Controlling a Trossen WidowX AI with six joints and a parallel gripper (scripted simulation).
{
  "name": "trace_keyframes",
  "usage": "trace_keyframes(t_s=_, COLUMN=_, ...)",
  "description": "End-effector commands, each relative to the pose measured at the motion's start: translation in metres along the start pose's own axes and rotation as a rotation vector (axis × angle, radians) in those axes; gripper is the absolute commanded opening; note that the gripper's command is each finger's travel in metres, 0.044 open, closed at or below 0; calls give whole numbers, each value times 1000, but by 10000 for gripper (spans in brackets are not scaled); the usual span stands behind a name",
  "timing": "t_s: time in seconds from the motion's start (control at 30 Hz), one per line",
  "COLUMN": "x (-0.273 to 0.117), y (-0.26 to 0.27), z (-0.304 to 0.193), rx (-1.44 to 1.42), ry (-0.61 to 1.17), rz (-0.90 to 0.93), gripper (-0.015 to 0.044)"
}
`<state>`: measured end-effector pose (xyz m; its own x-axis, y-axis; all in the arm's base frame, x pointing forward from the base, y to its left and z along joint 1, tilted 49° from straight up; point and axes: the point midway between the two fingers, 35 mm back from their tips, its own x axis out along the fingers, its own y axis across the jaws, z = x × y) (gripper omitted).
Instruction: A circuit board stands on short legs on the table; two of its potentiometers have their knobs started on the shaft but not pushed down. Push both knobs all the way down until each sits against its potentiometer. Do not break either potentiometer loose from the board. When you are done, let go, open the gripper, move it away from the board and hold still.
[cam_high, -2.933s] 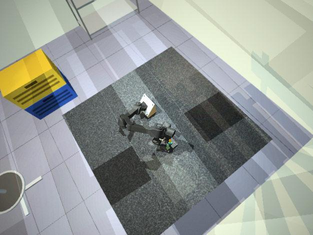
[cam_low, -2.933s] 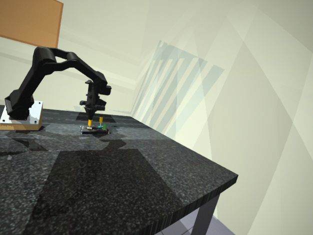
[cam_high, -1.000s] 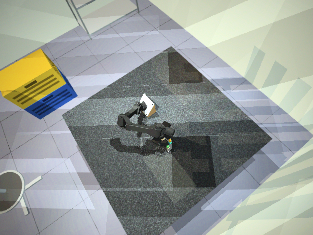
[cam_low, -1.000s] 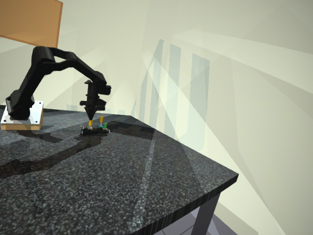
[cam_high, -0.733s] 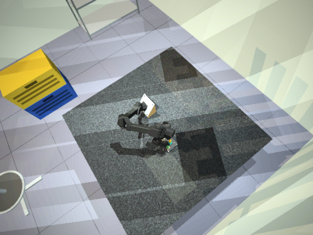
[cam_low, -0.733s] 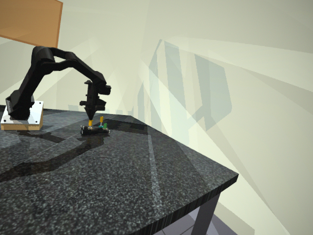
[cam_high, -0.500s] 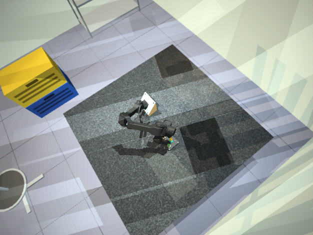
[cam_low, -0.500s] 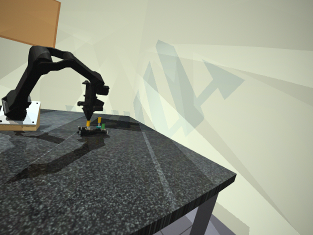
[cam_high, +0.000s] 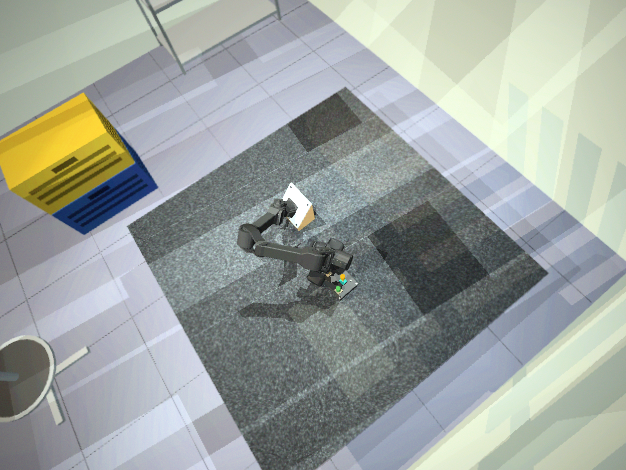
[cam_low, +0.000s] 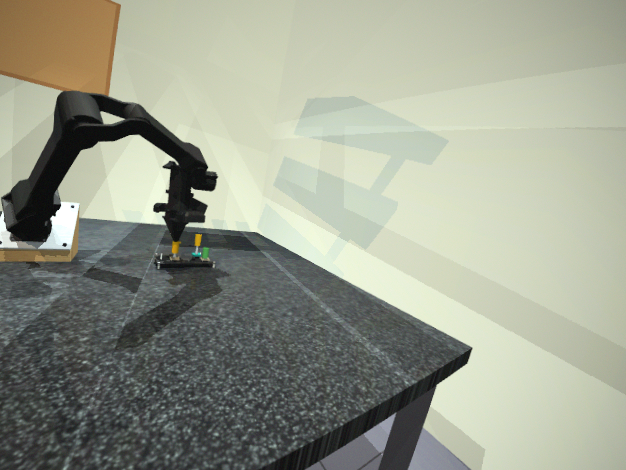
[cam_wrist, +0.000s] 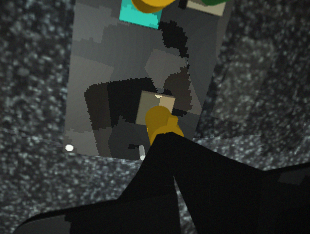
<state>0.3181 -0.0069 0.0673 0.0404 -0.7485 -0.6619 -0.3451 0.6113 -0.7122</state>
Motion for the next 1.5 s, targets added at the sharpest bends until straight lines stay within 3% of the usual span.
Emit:
trace_keyframes(t_s=0.0, x=12, y=-4, z=0, rx=15, ry=16, rz=0, gripper=0)
trace_keyframes(t_s=1.47, x=17, y=-4, z=0, rx=15, ry=16, rz=0, gripper=0)
